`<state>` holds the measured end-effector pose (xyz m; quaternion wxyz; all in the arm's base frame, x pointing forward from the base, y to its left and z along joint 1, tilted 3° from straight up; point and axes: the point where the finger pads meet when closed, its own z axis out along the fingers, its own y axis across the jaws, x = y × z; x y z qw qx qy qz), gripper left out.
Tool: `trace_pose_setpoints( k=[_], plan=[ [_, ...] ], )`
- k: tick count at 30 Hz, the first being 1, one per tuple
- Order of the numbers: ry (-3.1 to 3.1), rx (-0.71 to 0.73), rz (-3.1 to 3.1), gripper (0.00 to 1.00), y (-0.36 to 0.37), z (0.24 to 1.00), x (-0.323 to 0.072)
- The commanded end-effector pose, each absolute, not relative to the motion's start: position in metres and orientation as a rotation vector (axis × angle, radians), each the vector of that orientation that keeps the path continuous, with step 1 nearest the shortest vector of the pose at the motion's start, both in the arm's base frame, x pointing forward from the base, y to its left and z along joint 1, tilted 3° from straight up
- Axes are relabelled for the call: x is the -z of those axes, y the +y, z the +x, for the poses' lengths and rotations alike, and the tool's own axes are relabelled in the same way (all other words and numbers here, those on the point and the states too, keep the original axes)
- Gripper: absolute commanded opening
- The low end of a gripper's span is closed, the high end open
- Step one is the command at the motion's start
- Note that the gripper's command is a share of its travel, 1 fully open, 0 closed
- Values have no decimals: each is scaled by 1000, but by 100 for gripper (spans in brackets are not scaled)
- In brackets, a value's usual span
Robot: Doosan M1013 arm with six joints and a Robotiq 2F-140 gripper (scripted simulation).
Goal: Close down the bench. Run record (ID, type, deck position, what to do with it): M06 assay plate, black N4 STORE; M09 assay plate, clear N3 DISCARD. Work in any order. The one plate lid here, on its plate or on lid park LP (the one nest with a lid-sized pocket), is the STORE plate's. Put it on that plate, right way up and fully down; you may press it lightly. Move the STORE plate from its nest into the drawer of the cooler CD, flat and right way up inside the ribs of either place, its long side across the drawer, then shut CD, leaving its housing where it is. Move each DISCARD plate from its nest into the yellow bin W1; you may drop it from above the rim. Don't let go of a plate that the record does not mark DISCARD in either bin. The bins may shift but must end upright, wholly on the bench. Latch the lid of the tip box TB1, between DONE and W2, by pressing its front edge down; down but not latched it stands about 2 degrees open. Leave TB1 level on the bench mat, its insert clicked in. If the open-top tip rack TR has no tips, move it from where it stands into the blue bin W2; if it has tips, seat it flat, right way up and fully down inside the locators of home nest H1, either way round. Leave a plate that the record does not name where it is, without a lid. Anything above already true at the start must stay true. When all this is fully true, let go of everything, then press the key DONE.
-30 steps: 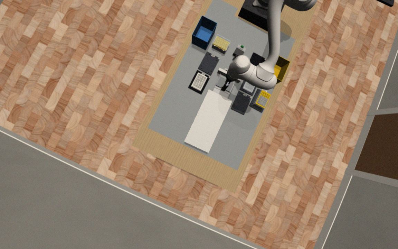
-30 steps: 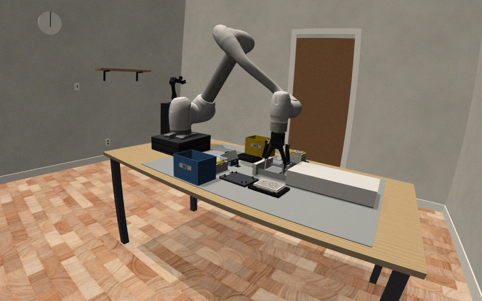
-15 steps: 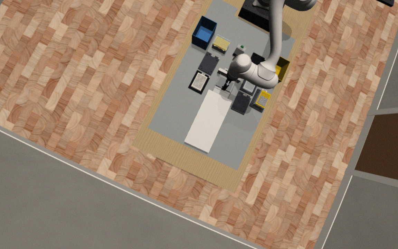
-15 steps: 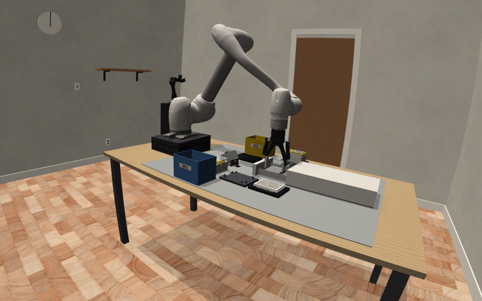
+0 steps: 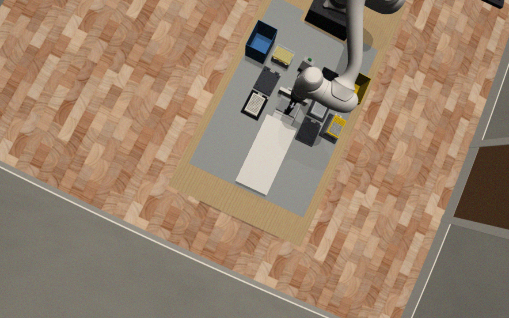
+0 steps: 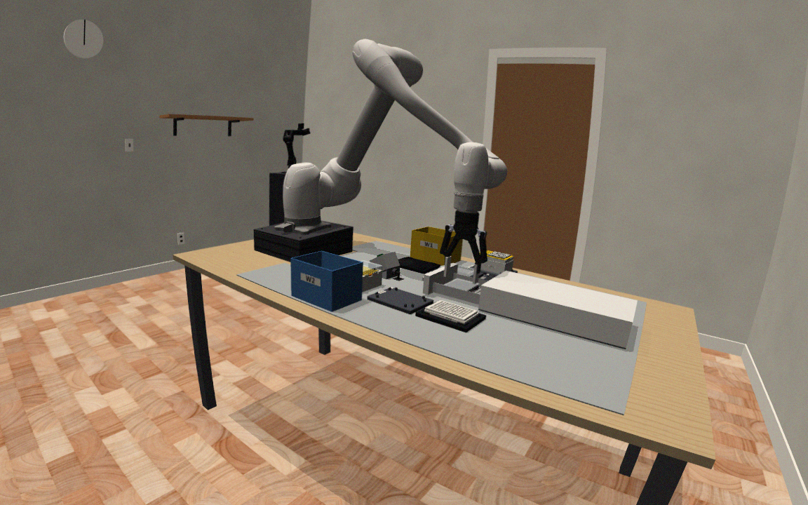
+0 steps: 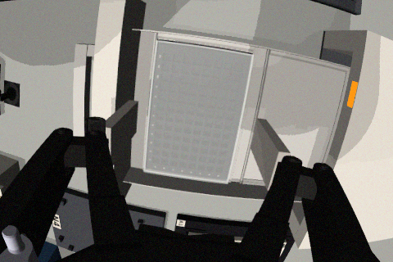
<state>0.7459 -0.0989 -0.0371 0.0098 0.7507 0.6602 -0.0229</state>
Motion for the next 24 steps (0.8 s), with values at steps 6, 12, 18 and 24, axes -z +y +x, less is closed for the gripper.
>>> trace_pose_setpoints(
  k=[6,12,18,24],
  plan=[
    [2061,71,2344,66,-98,746,27],
    [2061,71,2344,66,-98,746,20],
    [2061,71,2344,66,-98,747,12],
    [2061,71,2344,66,-97,747,6]
  ],
)
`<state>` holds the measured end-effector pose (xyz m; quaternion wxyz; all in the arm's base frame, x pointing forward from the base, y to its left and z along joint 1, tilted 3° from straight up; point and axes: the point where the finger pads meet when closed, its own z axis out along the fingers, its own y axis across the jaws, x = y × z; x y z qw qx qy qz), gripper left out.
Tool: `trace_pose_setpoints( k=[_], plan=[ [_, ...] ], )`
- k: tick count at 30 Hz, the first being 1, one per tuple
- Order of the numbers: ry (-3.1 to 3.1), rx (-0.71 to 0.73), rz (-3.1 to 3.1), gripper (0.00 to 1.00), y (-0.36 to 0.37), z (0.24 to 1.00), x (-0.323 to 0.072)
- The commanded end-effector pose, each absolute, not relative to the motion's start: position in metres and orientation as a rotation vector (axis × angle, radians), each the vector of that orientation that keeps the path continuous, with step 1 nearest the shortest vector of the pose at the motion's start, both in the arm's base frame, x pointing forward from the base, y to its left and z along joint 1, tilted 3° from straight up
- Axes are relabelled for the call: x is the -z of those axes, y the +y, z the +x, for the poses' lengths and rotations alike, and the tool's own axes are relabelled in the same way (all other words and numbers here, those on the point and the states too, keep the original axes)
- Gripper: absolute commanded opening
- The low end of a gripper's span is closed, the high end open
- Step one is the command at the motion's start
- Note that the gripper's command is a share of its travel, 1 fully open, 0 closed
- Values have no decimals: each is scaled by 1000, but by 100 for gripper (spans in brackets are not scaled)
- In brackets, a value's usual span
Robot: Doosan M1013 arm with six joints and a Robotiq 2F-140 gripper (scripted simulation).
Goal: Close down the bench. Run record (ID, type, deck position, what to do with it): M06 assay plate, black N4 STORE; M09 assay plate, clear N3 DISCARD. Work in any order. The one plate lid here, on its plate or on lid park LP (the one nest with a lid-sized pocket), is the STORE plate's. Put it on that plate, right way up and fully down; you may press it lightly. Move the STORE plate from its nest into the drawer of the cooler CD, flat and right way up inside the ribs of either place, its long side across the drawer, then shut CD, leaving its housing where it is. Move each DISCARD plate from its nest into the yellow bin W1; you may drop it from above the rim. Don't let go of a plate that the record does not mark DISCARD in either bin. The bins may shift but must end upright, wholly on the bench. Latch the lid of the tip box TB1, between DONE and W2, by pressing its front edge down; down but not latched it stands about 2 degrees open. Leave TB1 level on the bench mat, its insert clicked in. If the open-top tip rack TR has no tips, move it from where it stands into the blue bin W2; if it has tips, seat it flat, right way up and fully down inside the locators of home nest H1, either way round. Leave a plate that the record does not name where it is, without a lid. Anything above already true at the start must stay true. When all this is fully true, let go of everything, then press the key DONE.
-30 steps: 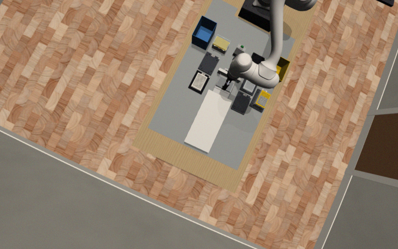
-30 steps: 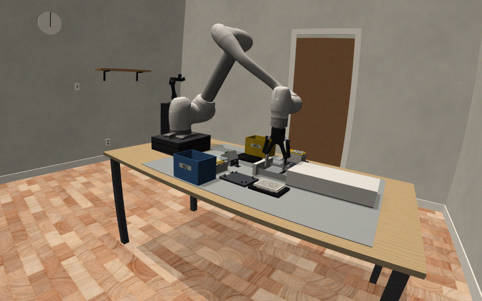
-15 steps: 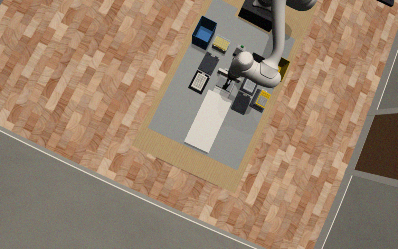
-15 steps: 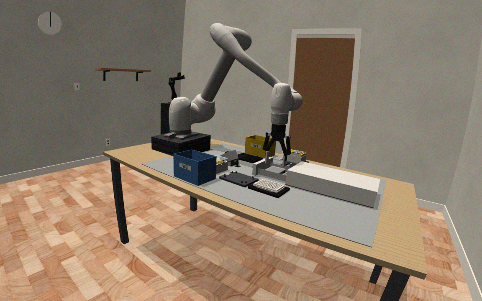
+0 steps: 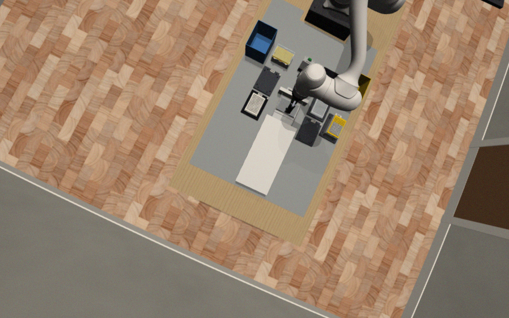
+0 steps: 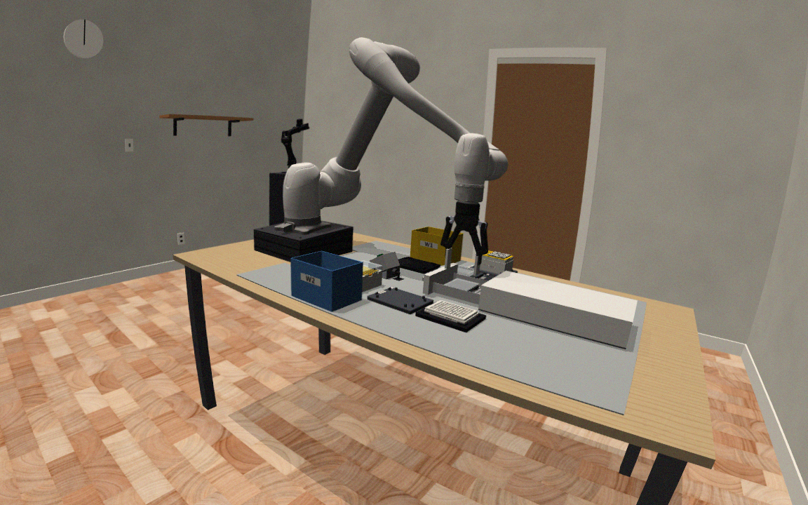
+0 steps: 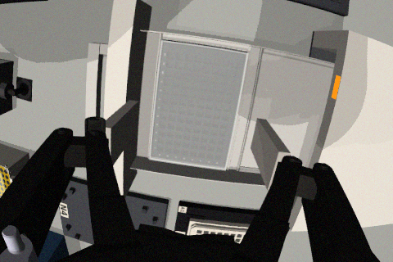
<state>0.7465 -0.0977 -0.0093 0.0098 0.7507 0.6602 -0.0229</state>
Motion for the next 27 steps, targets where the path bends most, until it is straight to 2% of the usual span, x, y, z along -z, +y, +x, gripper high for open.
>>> trace_pose_setpoints(
  k=[1,27],
  plan=[
    [2061,71,2344,66,-97,747,5],
    [2061,71,2344,66,-96,747,-27]
  ],
)
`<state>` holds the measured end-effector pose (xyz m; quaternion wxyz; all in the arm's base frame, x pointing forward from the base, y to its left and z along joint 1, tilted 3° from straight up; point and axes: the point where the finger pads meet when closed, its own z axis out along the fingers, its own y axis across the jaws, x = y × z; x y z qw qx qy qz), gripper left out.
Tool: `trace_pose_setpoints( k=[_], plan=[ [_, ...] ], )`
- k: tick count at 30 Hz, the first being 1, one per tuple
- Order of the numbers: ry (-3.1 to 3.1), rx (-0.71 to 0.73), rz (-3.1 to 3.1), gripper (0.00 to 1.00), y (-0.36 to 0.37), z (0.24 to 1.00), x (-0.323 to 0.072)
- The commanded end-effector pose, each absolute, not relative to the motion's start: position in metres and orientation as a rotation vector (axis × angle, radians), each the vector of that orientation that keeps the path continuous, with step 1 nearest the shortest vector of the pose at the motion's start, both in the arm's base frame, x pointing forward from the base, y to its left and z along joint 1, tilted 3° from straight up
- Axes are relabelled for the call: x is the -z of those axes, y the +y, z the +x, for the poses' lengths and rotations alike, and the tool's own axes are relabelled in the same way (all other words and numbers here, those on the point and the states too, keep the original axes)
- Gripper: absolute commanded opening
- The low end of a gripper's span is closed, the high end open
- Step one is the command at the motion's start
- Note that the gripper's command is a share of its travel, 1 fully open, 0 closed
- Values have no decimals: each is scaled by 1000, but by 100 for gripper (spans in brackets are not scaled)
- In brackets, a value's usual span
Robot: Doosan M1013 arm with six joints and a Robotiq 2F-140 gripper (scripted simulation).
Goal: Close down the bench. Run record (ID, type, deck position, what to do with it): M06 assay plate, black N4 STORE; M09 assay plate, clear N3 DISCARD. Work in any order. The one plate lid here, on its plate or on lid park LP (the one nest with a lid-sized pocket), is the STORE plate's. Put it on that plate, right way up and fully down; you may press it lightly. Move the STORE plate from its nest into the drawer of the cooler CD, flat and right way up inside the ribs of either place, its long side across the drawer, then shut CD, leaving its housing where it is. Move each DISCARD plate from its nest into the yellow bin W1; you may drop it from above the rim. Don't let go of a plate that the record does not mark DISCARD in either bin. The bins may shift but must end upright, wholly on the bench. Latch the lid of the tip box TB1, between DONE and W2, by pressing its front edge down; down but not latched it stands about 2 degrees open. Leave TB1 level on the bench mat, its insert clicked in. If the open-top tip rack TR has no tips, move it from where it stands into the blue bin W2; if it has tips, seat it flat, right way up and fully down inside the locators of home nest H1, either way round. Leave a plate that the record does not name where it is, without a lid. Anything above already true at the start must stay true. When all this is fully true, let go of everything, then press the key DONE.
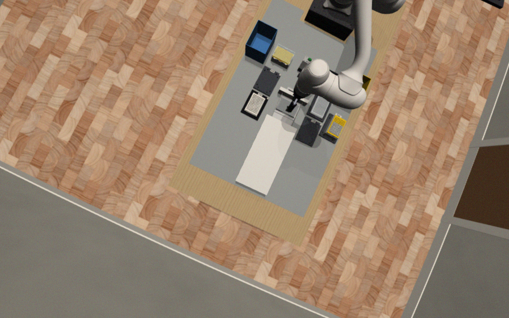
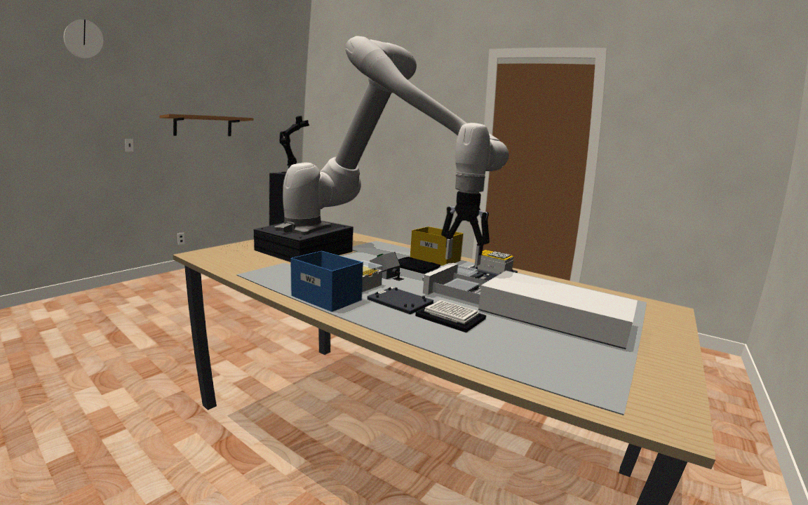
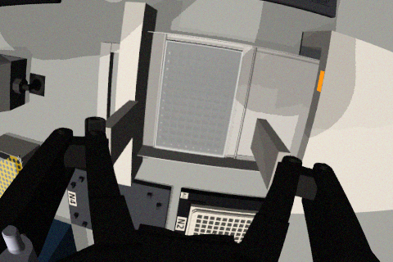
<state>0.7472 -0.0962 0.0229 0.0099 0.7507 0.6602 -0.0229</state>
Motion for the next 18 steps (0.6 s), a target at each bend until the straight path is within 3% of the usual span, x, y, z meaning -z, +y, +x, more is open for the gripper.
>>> trace_pose_setpoints(
  k=[1,18],
  plan=[
    [2061,71,2344,66,-96,747,-28],
    [2061,71,2344,66,-95,748,-48]
  ],
)
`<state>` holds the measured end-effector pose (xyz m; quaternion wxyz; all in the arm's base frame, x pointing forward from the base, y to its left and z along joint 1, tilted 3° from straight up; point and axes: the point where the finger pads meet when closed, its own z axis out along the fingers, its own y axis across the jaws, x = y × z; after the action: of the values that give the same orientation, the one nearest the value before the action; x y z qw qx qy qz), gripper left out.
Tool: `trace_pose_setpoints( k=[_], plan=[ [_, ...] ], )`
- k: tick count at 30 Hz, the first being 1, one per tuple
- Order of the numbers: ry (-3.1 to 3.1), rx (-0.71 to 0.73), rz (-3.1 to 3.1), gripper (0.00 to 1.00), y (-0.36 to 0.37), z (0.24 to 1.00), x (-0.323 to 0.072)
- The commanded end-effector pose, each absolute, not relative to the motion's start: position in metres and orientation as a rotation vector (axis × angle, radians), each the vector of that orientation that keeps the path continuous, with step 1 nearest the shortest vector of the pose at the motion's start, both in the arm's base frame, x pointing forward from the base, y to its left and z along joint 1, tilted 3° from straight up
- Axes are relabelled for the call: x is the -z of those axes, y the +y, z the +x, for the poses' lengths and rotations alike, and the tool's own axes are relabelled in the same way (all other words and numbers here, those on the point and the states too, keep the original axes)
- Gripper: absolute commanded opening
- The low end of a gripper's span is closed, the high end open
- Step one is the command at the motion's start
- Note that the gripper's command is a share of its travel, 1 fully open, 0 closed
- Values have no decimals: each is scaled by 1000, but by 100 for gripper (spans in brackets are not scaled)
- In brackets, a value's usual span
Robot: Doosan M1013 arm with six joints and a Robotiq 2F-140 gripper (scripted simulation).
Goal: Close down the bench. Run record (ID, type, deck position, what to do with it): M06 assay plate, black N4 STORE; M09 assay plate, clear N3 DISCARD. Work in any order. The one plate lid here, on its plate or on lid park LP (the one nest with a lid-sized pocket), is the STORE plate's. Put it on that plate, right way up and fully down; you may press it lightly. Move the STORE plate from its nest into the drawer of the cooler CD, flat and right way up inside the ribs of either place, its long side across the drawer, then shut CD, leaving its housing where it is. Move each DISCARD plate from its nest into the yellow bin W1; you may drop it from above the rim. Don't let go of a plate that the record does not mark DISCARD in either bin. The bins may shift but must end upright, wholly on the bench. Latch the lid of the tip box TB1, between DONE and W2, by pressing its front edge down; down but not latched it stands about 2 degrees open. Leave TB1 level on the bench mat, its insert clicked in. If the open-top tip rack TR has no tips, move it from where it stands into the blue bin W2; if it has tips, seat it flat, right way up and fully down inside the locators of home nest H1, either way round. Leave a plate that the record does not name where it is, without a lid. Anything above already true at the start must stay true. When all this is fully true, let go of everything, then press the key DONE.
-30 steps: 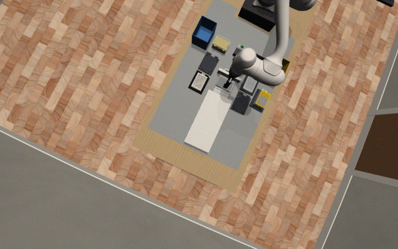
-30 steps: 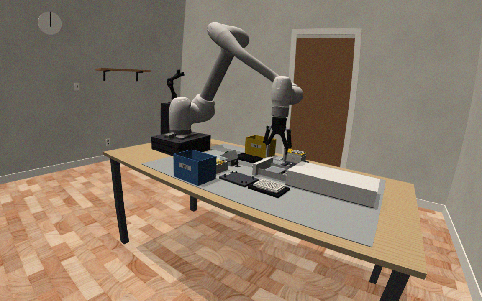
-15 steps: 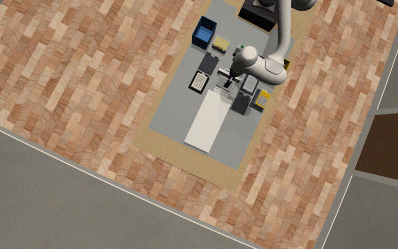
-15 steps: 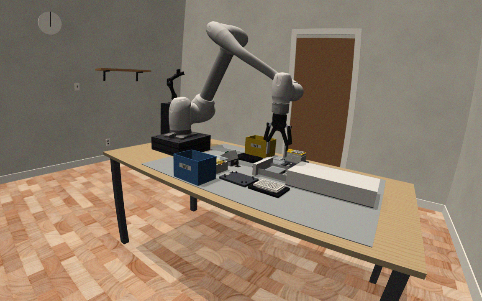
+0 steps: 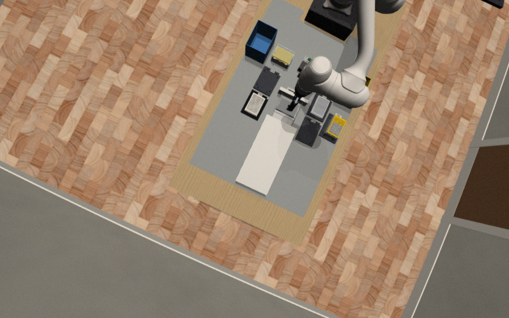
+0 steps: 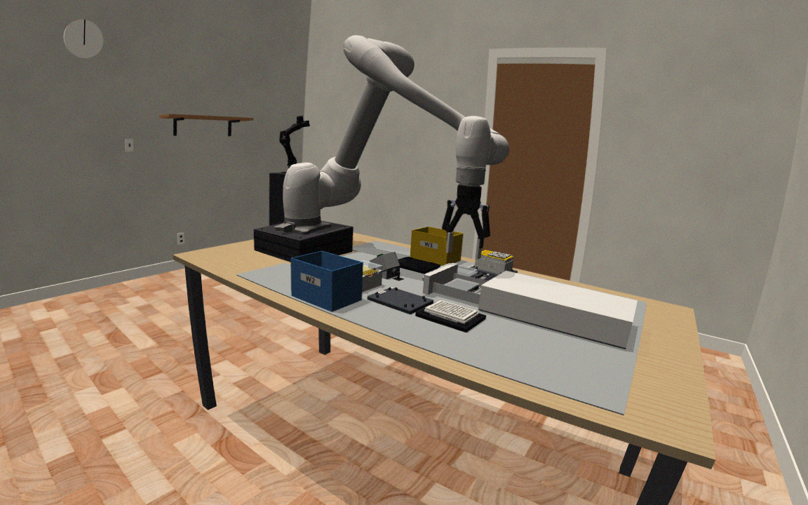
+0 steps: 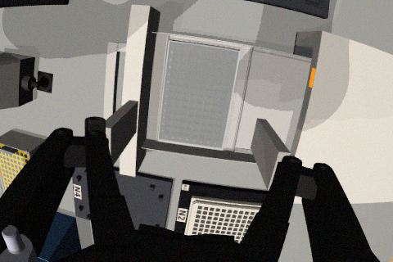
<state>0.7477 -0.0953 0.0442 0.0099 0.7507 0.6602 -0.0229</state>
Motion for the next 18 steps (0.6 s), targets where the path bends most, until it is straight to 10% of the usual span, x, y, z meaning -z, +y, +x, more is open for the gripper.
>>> trace_pose_setpoints(
  k=[1,18],
  plan=[
    [2061,71,2344,66,-95,748,-50],
    [2061,71,2344,66,-95,748,-55]
  ],
)
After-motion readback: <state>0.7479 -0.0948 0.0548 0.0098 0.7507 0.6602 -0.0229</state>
